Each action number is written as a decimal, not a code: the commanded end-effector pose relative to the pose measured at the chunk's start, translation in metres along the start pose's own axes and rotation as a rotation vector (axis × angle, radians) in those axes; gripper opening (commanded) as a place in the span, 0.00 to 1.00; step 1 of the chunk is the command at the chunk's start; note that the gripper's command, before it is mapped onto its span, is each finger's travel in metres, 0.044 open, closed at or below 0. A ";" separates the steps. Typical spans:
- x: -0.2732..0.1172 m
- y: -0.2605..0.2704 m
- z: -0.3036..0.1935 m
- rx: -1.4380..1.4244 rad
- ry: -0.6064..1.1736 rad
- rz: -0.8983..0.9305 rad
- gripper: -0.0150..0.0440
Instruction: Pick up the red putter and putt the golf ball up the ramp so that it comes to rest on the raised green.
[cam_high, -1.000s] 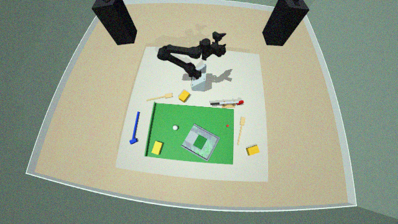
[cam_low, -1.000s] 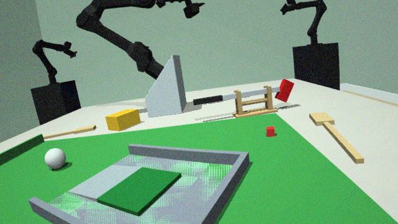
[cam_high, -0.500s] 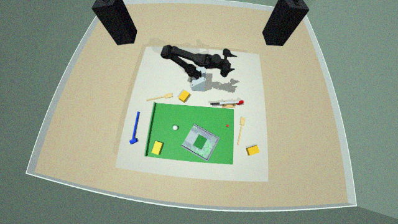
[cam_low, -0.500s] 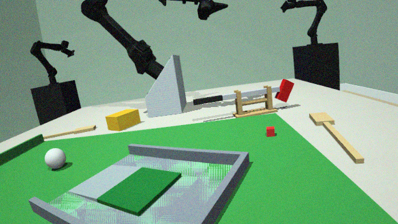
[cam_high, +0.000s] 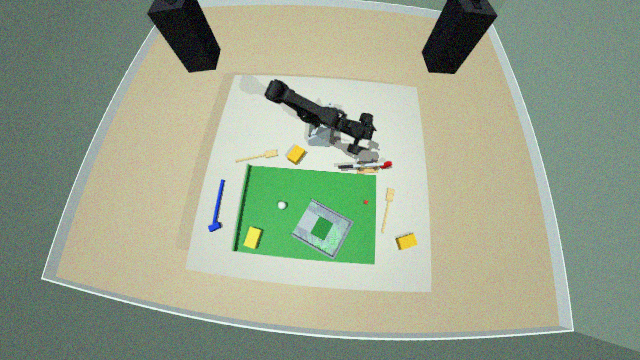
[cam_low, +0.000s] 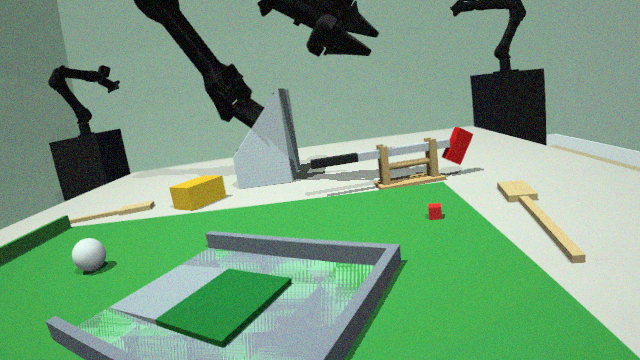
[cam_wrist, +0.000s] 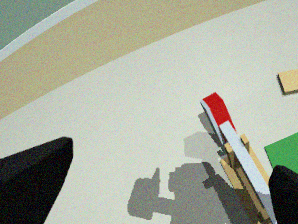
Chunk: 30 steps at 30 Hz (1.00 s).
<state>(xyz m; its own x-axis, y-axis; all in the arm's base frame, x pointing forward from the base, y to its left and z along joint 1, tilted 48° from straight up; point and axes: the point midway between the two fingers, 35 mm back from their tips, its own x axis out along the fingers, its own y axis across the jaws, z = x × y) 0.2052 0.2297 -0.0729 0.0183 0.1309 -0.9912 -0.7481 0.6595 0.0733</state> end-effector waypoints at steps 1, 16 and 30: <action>0.014 -0.069 -0.035 -0.258 0.238 -0.162 1.00; 0.012 -0.144 -0.107 -0.654 0.693 -0.125 1.00; 0.029 -0.156 -0.120 -0.654 0.694 -0.125 1.00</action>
<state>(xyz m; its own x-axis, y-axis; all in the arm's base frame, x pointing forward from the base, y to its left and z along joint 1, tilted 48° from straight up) 0.2468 0.0506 -0.1185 -0.1084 -0.5083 -0.8543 -0.9939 0.0738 0.0823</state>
